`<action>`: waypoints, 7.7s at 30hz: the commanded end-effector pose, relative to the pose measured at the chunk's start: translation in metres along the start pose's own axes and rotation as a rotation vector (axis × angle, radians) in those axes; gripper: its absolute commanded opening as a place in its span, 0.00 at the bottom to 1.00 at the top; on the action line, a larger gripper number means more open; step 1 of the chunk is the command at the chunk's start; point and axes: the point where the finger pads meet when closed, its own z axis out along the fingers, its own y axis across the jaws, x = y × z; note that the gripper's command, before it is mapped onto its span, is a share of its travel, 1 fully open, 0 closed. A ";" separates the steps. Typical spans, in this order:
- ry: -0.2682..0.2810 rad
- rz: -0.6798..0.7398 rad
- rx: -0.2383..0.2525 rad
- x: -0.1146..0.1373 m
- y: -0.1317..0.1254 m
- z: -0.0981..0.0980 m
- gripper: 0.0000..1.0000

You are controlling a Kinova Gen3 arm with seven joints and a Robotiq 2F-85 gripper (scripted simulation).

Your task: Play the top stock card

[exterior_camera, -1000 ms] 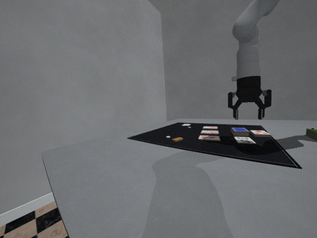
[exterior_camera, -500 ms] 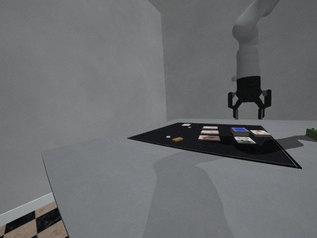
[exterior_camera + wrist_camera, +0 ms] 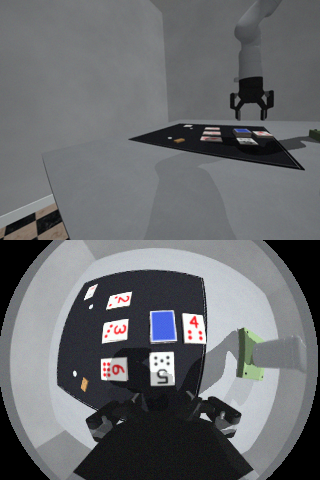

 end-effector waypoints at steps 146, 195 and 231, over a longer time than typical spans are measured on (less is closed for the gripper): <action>-0.015 -3.034 -0.002 0.044 0.003 0.023 0.85; 0.002 -3.128 0.004 0.044 0.000 0.050 0.85; 0.002 -3.128 0.004 0.044 0.000 0.077 0.85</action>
